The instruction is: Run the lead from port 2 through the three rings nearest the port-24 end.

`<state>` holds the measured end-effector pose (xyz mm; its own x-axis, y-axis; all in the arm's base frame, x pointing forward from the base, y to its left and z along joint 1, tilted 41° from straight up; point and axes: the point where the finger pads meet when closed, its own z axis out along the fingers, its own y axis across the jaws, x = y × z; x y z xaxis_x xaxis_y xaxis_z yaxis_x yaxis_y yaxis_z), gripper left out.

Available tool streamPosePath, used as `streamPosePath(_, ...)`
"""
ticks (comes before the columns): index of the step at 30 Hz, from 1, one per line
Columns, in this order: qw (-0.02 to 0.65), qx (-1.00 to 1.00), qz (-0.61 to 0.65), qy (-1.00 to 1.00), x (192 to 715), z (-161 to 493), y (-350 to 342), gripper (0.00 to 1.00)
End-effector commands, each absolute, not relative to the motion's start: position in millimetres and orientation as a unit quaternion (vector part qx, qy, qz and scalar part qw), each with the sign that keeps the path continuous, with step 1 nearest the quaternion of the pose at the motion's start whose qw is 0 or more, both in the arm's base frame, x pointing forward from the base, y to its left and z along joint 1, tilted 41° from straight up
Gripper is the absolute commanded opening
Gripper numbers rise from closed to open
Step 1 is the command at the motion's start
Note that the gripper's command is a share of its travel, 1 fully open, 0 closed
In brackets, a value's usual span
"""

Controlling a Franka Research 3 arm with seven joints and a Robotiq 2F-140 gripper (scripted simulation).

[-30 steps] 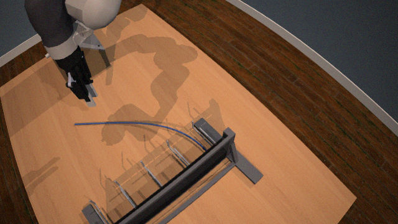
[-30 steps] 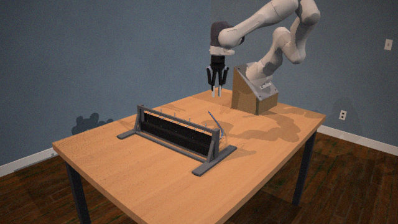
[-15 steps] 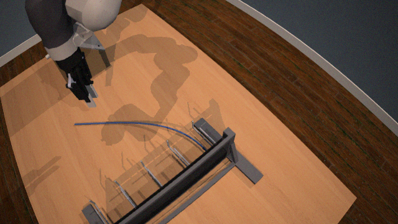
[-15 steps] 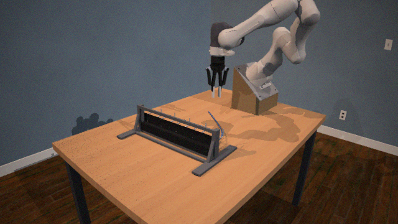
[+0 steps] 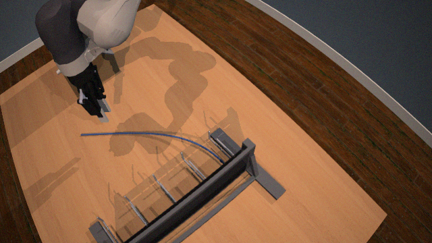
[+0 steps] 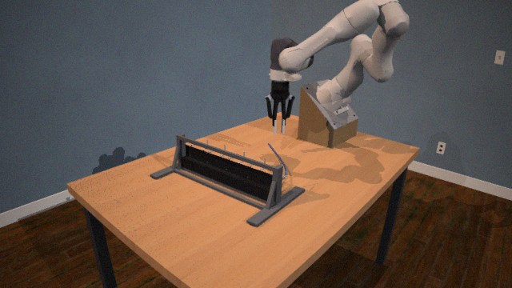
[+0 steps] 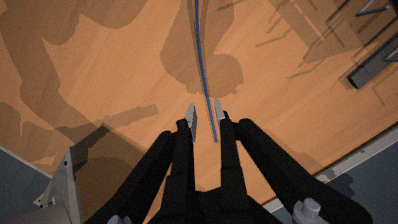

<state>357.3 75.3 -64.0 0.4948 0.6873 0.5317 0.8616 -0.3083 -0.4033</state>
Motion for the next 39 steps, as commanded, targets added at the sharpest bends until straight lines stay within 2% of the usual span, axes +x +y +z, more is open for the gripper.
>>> streamPosePath(1, 0.326, -0.796, -0.136, -0.492, 358.9, -75.0, 83.3, 0.20)
streamPosePath(22, 0.326, -0.796, -0.136, -0.492, 351.2, -125.8, 128.1, 0.20)
streamPosePath(39, 0.326, -0.796, -0.136, -0.492, 349.8, -135.4, 136.5, 0.20)
